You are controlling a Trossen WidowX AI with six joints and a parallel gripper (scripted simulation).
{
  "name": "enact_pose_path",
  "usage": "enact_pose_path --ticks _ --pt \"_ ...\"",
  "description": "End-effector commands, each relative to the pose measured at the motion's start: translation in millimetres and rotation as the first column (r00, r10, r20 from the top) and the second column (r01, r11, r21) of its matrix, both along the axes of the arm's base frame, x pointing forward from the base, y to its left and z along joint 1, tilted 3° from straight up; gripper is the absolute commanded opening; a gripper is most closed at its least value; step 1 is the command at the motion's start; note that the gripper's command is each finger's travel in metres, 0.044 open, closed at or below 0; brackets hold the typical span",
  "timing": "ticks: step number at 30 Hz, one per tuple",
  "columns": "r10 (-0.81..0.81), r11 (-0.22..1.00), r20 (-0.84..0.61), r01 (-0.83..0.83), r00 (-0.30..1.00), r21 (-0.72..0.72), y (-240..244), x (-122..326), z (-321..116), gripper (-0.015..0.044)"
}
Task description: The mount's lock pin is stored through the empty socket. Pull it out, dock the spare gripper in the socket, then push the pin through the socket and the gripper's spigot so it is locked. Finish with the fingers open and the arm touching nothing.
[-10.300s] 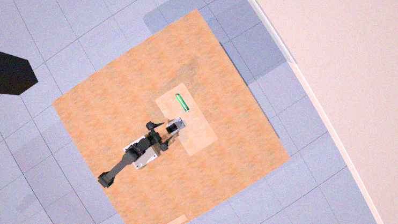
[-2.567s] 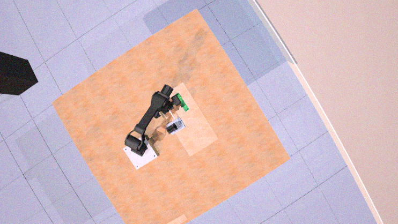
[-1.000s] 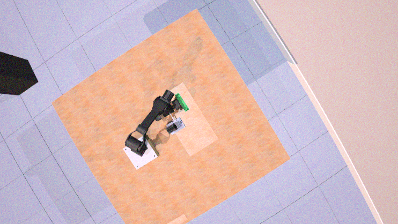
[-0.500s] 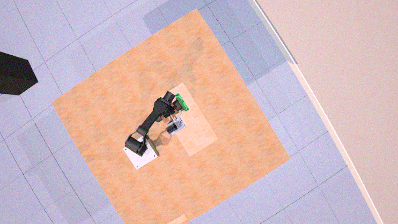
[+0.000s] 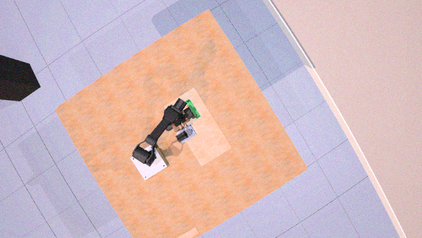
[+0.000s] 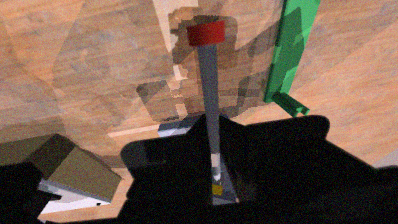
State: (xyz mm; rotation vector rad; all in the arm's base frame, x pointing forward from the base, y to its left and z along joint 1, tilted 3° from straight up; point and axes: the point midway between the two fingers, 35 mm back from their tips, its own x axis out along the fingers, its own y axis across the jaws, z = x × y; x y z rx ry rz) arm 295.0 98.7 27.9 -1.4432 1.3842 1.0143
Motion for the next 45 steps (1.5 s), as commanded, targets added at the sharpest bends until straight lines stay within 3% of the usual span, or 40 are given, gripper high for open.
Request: enact_pose_path --ticks 1,45 --pt "0.007 1.000 -0.001 -0.007 1.000 -0.006 -3.4 -0.5 -0.3 0.0000" --pt "0.007 1.000 0.005 -0.007 1.000 -0.004 -28.4 -0.7 0.8 0.0000"
